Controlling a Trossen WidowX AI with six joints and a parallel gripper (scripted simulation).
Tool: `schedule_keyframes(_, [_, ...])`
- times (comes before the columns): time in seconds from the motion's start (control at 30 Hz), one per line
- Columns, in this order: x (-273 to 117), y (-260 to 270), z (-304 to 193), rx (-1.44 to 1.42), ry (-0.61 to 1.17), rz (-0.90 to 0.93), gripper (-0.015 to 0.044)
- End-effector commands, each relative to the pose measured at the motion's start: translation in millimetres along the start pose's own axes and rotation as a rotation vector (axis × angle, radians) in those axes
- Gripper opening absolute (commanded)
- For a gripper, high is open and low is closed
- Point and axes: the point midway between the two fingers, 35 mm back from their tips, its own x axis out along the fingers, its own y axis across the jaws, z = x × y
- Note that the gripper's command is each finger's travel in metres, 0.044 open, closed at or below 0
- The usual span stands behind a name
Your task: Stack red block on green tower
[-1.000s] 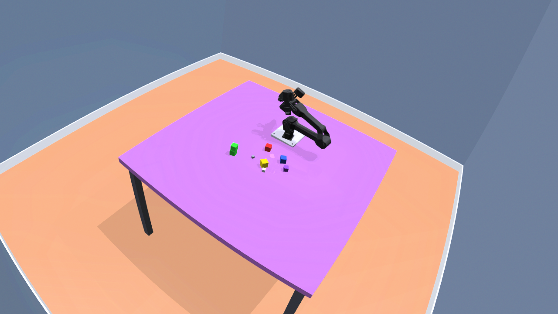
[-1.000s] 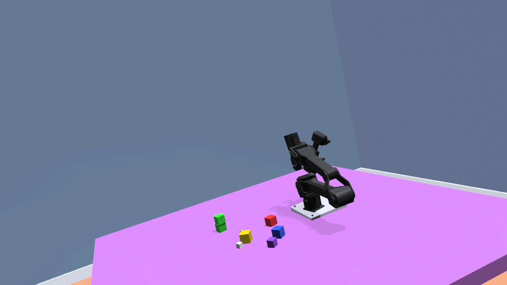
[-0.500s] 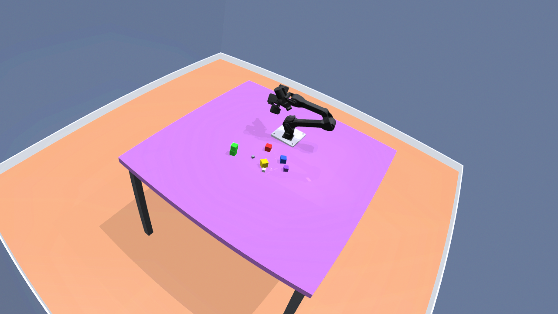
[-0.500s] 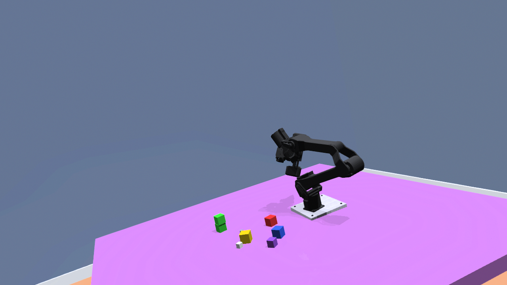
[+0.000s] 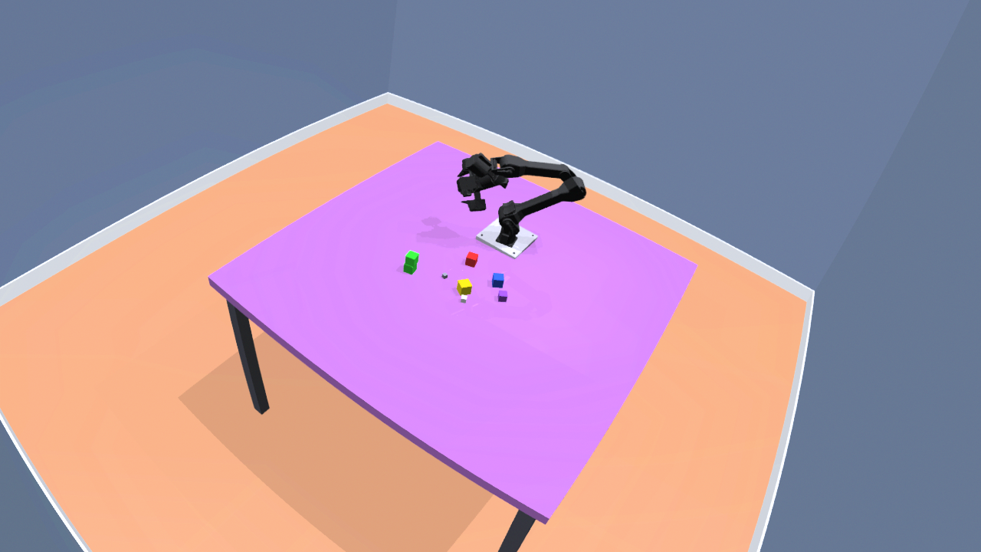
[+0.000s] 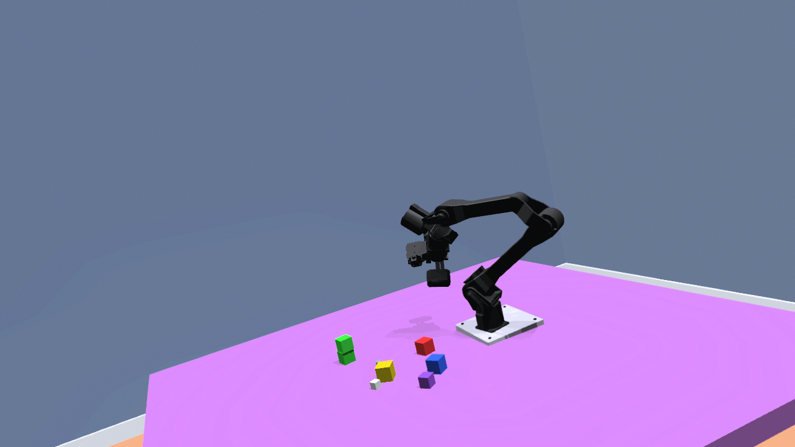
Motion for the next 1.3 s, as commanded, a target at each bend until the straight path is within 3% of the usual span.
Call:
schedule_keyframes(0.0, [-6,23,23,-0.09,-0.063,0.138,0.044])
schedule_keyframes(0.43, [-47,98,65,-0.383,-0.159,0.53,0.044])
schedule_keyframes(0.83, [-102,164,70,-0.668,-0.122,0.852,0.044])
schedule_keyframes(1.27, [-99,182,67,-0.7,-0.11,0.886,0.044])
